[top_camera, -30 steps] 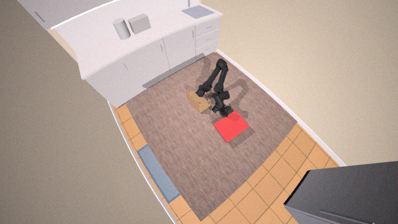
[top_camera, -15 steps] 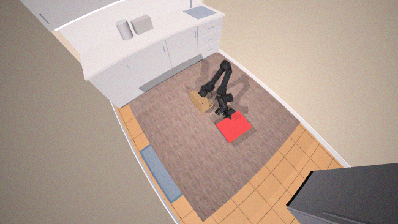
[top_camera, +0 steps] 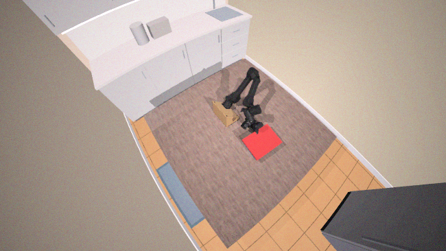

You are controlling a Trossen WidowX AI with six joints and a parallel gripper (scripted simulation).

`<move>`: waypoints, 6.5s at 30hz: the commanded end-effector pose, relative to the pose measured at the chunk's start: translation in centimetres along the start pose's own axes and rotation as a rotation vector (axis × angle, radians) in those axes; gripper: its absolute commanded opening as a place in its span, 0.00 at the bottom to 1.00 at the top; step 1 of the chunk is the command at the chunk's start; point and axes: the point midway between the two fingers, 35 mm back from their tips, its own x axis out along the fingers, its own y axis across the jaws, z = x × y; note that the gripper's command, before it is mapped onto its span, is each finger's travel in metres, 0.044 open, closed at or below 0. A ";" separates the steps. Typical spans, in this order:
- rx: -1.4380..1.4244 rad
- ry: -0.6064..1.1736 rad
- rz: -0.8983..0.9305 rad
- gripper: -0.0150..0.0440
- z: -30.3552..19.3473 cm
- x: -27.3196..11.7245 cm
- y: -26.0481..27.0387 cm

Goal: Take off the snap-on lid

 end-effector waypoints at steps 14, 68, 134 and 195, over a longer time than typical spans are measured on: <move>0.000 0.000 0.000 0.25 0.0 -0.1 0.1; 0.000 -0.001 0.000 0.25 0.1 -0.9 0.8; 0.003 0.000 -0.007 0.25 0.1 -0.9 1.2; 0.003 0.000 -0.007 0.25 0.1 -0.5 1.5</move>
